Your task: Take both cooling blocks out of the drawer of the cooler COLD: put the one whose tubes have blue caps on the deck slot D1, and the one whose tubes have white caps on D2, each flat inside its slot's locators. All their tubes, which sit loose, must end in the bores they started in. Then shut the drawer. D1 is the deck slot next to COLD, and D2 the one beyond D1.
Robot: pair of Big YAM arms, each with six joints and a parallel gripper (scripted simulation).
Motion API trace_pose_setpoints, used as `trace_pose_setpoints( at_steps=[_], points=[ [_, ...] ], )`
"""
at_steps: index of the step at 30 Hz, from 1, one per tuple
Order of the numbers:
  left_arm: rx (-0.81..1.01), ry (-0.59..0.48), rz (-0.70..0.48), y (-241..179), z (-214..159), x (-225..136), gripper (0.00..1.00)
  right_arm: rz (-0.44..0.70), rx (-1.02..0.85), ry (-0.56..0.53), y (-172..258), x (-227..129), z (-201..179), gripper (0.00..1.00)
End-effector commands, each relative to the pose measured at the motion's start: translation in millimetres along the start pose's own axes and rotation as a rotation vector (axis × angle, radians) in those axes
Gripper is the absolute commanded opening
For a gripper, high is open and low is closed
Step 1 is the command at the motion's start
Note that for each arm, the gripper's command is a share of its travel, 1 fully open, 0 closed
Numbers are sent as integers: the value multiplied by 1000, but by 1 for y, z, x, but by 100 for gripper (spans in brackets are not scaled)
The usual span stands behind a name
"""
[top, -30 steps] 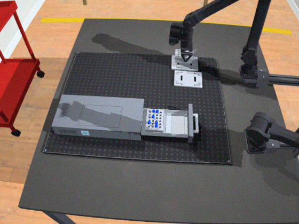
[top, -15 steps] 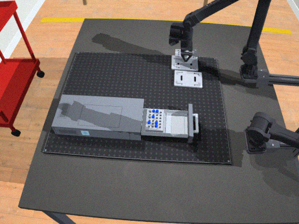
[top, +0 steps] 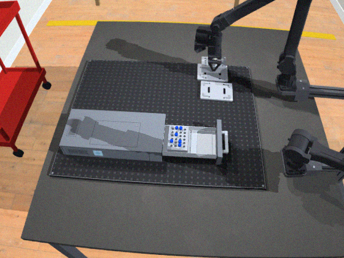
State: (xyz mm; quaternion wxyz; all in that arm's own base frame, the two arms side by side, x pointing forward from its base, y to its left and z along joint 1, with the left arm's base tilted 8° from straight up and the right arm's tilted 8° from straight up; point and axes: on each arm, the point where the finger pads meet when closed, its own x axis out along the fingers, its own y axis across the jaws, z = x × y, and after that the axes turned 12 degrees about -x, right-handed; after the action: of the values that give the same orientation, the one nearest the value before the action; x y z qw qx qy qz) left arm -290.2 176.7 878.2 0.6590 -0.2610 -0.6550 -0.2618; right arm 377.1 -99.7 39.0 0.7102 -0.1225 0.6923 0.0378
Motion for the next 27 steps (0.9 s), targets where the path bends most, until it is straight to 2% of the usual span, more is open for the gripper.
trace_pose_setpoints(
  at_steps=[1,27],
  points=[
    [8,33,6,2,-23,8,0,-48,3,-106,-25,-36,40,0],
    [8,33,6,2,-23,8,0,-50,2,-111,-24,-32,41,0]
  ],
)
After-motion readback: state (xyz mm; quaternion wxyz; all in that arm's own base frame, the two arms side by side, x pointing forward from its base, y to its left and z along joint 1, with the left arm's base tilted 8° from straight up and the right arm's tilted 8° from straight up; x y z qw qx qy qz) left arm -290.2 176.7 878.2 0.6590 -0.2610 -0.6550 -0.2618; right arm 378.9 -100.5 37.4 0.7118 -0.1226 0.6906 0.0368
